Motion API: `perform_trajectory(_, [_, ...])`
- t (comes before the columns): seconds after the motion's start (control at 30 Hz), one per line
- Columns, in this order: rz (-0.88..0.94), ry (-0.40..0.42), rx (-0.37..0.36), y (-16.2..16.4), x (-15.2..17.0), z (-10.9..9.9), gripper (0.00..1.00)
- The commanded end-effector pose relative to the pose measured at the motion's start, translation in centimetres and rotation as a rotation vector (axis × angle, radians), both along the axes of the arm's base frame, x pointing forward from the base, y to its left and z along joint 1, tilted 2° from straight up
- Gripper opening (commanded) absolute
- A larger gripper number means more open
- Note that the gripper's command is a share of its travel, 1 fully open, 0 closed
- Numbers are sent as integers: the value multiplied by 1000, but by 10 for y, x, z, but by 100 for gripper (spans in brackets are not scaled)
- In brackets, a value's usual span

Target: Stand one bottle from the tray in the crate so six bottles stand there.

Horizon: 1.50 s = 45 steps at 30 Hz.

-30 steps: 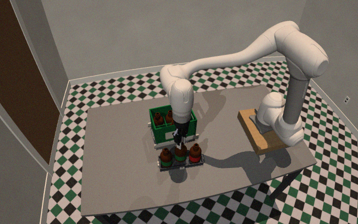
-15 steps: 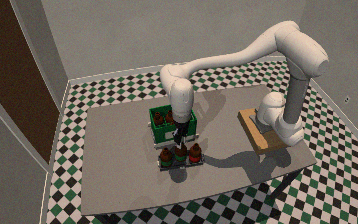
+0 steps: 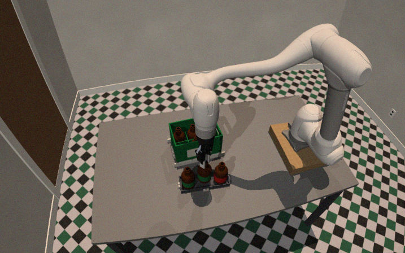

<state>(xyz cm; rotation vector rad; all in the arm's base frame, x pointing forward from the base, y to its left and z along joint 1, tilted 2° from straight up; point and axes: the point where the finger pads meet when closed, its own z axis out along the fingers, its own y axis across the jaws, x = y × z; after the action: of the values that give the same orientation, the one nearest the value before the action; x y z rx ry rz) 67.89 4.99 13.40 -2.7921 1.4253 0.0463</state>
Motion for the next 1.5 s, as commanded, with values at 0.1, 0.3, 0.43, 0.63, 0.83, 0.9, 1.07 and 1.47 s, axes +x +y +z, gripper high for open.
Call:
perform_trajectory(0.1, [0, 0, 0, 0, 0, 0, 0])
perform_trajectory(0.3, [0, 0, 0, 0, 0, 0, 0])
perform_trajectory(0.43, [0, 0, 0, 0, 0, 0, 0])
perform_trajectory(0.63, [0, 0, 0, 0, 0, 1, 0])
perform_trajectory(0.83, [0, 0, 0, 0, 0, 4, 0])
perform_trajectory(0.9, [0, 0, 0, 0, 0, 6, 0])
perform_trajectory(1.07, [0, 0, 0, 0, 0, 8, 0])
perform_trajectory(1.47, [0, 0, 0, 0, 1, 22, 0])
